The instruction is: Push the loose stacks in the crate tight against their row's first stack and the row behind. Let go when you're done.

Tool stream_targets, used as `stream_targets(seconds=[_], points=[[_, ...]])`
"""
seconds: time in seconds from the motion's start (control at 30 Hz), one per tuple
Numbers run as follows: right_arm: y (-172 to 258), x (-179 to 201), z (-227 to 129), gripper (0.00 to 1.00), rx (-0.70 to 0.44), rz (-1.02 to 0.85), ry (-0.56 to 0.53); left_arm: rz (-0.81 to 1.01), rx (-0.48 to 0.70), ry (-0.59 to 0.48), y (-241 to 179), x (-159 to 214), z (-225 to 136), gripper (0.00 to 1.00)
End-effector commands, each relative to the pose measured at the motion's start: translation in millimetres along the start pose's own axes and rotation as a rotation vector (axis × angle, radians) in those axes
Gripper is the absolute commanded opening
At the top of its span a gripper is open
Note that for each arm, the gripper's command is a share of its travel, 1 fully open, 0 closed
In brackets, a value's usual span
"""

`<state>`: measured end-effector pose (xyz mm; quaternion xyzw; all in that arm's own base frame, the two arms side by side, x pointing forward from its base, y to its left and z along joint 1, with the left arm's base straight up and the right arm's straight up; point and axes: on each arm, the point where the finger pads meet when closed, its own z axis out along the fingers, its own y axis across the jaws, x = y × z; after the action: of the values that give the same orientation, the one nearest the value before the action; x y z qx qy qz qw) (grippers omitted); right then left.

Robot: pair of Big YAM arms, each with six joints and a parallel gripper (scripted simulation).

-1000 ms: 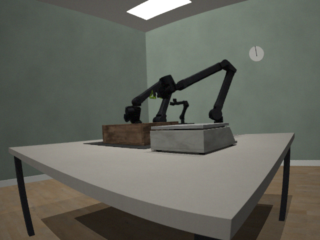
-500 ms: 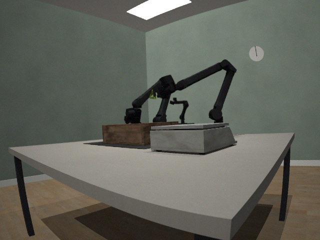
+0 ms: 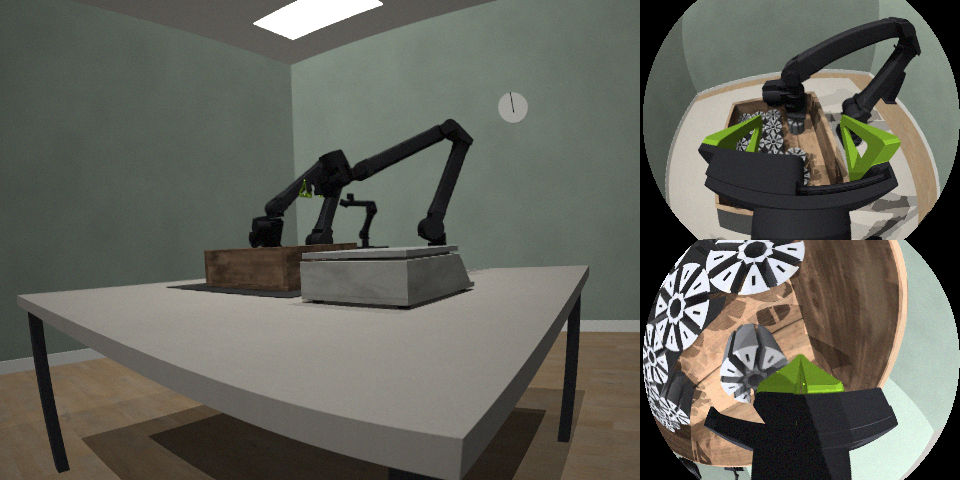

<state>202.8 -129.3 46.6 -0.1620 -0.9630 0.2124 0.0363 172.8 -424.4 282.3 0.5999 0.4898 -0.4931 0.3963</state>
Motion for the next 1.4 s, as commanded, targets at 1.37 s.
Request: stream_targets(seconds=[1.37], points=[[52,-20,-37,0.0,-0.026,0.006,-0.016,0.071,-0.009,-0.046,13,-40,5,1.0]])
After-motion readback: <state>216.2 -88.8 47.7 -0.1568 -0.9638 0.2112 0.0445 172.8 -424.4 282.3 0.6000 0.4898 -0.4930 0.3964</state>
